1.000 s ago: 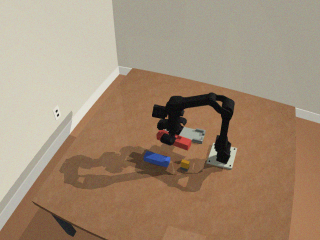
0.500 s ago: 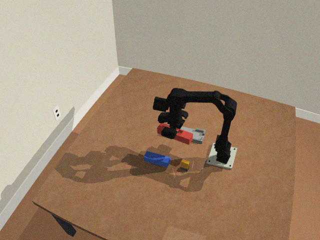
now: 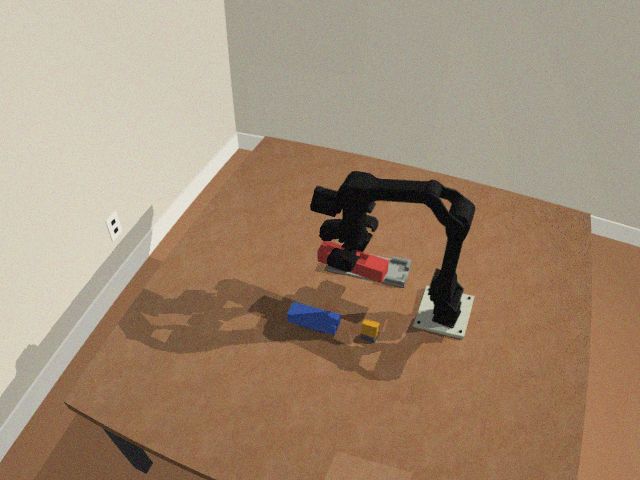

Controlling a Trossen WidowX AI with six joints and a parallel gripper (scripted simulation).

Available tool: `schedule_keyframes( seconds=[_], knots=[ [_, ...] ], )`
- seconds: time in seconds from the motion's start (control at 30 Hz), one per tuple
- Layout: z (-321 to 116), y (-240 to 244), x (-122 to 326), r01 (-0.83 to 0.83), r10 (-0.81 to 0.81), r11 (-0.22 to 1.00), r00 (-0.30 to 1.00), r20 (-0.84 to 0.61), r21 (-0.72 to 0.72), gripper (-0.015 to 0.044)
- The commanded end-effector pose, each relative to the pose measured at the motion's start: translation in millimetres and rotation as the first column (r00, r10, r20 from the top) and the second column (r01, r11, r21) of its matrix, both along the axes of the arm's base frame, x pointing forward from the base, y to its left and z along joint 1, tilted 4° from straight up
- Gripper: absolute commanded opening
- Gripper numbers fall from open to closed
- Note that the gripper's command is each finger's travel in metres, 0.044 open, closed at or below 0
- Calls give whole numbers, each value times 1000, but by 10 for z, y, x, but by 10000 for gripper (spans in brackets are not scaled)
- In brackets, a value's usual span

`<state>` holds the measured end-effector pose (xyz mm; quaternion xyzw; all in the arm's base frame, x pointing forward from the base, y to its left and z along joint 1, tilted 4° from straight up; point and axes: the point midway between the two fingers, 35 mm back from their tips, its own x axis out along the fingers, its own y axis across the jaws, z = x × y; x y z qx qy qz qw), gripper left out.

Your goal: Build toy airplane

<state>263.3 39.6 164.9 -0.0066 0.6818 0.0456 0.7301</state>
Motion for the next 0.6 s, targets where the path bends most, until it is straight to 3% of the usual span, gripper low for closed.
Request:
schedule_keyframes(
  seconds=[0.0, 0.57],
  knots=[
    [-58, -105, 25, -15, 15, 1000, 1000, 3, 2, 0],
    [-336, -593, 46, -76, 76, 997, 997, 6, -8, 0]
  ],
)
